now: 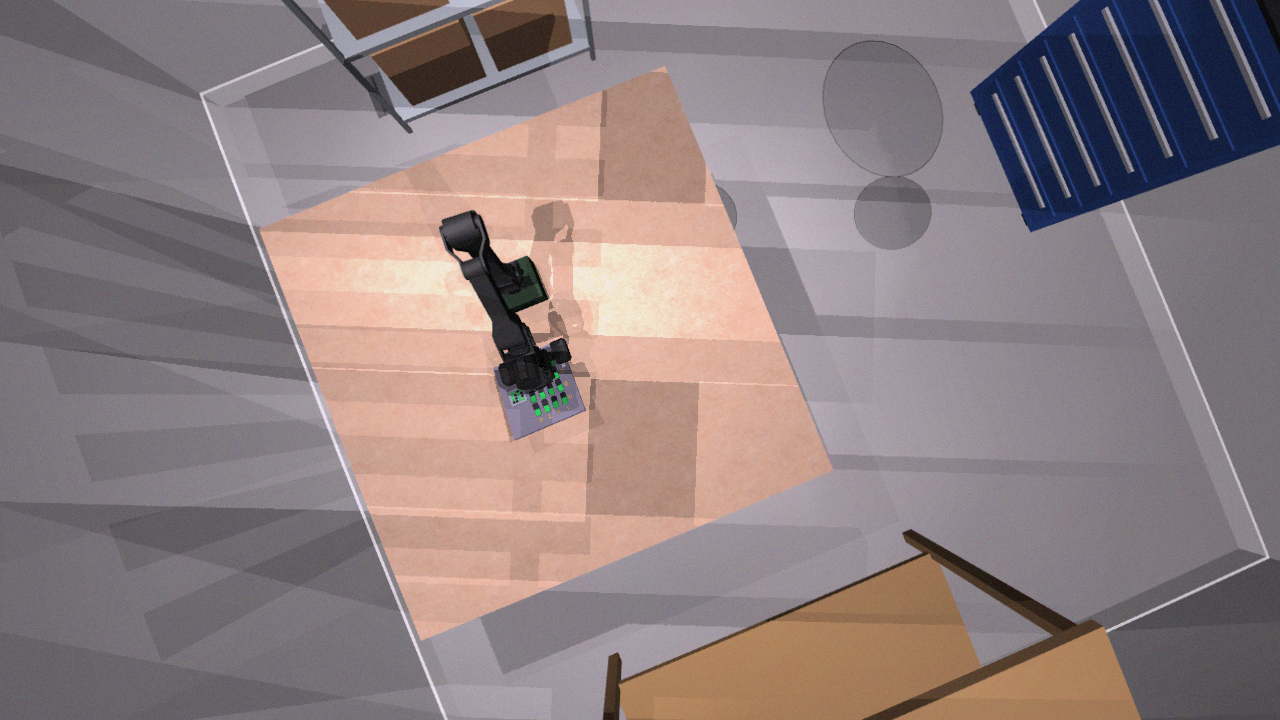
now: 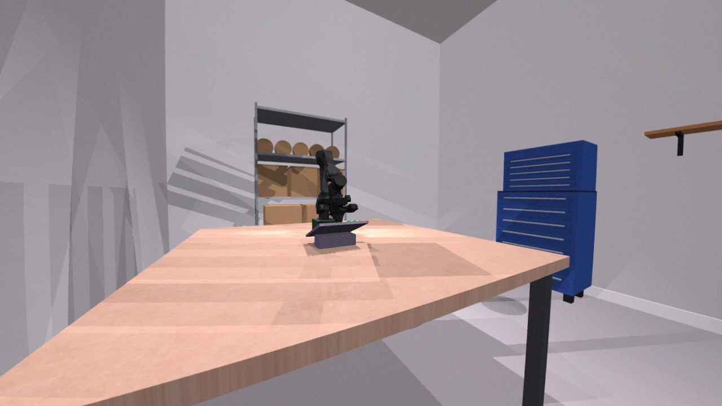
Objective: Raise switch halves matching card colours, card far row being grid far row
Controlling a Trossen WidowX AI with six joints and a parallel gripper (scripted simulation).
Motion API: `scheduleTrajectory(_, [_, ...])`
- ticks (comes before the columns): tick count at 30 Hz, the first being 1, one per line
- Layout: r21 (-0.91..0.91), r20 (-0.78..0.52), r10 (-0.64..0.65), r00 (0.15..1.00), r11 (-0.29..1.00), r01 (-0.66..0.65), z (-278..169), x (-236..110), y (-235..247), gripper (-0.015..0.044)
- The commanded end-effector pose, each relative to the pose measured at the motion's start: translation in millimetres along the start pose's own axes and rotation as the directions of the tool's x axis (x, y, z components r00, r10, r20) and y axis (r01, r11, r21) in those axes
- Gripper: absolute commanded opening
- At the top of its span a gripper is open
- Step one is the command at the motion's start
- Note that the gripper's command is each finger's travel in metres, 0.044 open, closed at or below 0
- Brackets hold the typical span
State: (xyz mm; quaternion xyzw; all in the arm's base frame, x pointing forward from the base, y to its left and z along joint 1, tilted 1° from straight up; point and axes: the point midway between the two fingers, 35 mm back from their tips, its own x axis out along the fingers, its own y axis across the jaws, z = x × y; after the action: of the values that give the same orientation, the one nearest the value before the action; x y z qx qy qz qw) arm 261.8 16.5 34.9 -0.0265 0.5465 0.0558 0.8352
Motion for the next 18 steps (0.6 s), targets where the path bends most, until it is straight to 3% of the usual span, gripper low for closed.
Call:
scheduleTrajectory(1, [0.003,0.0,-0.004,1.0,1.0,0.004,-0.1,0.8,-0.4,0.0])
scheduleTrajectory(8, [0.0,0.0,0.0,1.0,1.0,0.0,0.8,-1.6,-0.1,0.0])
scheduleTrajectory(13, [0.003,-0.026,-0.003,1.0,1.0,0.004,3.0,-60.6,-0.3,0.0])
scheduleTrajectory(18, [0.003,-0.027,-0.004,1.0,1.0,0.004,2.7,-63.5,-0.3,0.0])
